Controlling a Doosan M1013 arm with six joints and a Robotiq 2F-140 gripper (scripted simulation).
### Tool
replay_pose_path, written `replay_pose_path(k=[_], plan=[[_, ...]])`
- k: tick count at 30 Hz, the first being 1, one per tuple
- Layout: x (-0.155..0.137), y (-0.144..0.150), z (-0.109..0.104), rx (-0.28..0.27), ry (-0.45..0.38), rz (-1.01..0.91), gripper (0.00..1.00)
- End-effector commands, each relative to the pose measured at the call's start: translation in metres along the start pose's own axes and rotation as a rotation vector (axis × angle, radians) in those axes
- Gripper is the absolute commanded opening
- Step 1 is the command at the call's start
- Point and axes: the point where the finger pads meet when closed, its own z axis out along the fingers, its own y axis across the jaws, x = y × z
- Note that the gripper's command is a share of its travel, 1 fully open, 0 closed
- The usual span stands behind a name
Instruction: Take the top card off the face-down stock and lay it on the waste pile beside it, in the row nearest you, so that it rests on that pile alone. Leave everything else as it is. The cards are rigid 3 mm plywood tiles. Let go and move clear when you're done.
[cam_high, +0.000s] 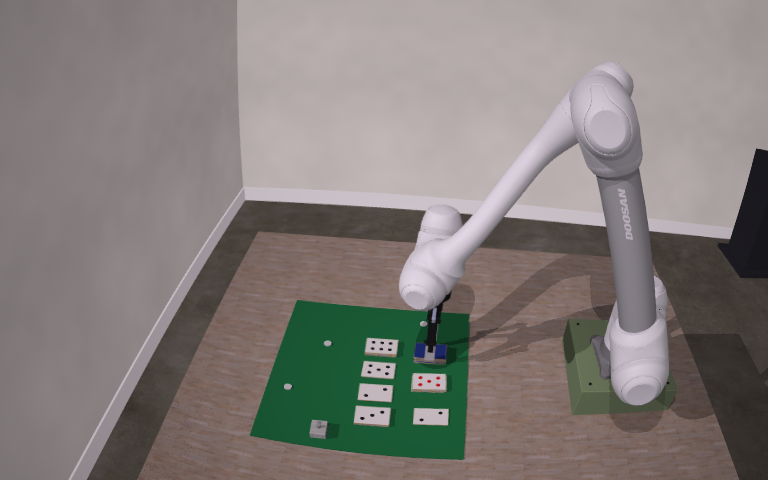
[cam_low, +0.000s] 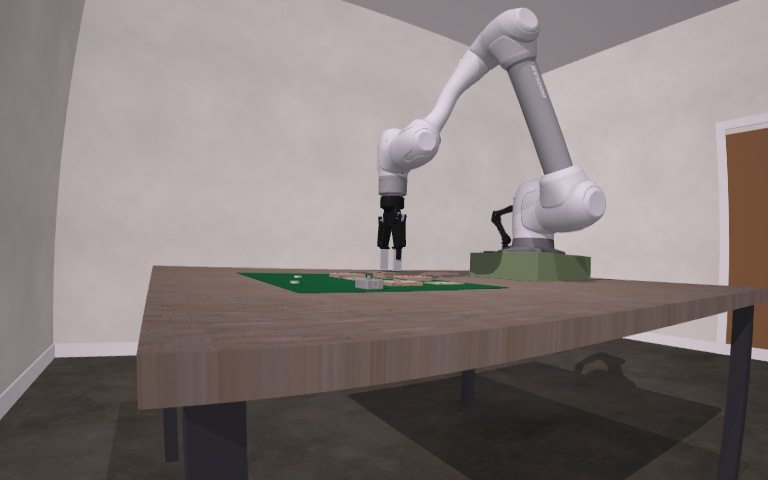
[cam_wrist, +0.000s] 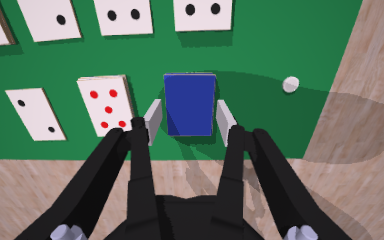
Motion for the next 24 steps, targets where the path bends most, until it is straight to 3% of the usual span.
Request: replay_pose_path(k=[1,24], plan=[[-0.0021,0.0016,0.0044,-0.003,-0.003,-0.003,0.50],[-0.0021,0.0016,0.0075,-0.003,-0.003,-0.003,0.50]])
